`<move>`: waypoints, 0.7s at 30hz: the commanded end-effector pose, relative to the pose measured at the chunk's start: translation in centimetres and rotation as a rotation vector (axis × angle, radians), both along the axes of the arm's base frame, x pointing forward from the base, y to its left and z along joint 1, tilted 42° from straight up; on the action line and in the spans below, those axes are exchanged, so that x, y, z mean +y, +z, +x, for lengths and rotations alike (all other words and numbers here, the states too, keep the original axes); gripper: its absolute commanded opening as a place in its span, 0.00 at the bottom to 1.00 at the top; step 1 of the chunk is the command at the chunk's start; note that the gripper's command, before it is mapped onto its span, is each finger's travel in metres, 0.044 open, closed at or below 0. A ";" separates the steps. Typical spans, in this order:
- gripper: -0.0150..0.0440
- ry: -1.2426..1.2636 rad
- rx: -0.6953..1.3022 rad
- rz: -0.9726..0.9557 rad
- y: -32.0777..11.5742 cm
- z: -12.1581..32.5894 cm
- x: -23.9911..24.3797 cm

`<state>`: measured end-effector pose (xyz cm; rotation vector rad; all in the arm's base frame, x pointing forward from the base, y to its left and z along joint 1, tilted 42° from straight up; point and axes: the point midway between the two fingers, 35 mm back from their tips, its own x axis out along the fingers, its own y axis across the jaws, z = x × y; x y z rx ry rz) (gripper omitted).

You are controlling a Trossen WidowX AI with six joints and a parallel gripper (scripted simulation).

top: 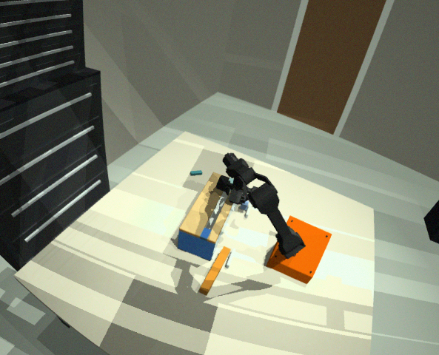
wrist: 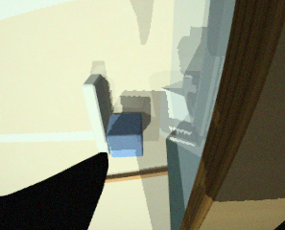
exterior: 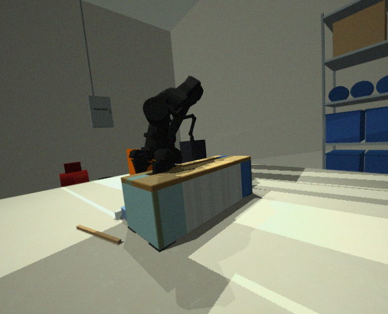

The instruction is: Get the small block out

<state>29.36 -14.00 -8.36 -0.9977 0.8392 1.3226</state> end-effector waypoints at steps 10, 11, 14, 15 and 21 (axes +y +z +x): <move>0.93 0.000 0.002 -0.001 4.8 -0.5 -4.2; 0.93 0.000 0.002 -0.001 4.8 -0.5 -4.2; 0.84 -0.074 0.018 0.009 4.3 -0.4 -4.0; 0.80 -0.156 0.048 0.026 4.3 -0.4 -4.1; 0.74 -0.754 0.273 0.151 3.9 -0.9 -5.0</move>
